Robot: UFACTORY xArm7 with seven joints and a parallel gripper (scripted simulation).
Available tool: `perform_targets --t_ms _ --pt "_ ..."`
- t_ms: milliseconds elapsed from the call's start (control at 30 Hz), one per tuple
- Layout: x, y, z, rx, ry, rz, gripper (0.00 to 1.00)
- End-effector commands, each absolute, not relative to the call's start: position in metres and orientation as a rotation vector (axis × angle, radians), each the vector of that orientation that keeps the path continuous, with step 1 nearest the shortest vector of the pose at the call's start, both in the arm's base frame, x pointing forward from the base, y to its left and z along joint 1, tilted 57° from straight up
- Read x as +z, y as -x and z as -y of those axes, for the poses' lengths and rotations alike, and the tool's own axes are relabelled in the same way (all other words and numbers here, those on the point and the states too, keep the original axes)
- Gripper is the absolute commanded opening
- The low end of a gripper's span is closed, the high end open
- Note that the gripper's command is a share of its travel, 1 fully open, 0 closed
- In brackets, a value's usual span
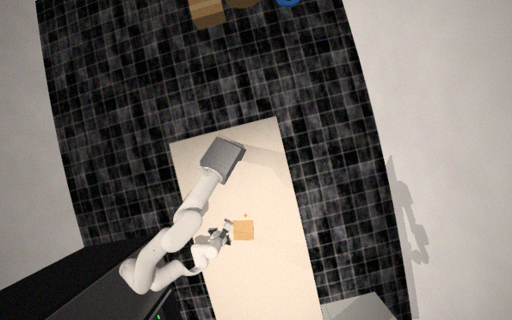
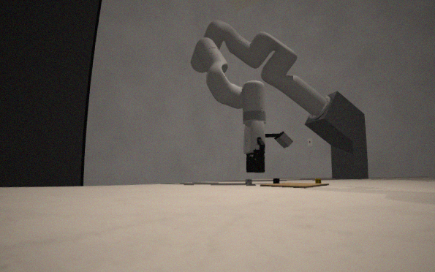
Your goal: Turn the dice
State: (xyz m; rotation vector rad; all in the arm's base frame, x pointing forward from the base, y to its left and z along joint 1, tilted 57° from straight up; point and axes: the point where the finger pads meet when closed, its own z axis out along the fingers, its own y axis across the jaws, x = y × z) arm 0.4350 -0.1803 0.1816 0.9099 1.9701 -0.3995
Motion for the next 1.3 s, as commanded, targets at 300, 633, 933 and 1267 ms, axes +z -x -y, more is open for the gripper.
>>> perform_targets --t_ms 300,633,933,1267 --pt "0.1817 -0.4354 0.1797 -0.398 -0.908 -1.97 1.0" --pt "0.1817 -0.4354 0.1797 -0.398 -0.908 -1.97 1.0" --pt "0.1817 -0.4354 0.1797 -0.398 -0.908 -1.97 1.0" --pt "0.1732 -0.4299 0.1774 -0.398 -0.908 -1.97 1.0"
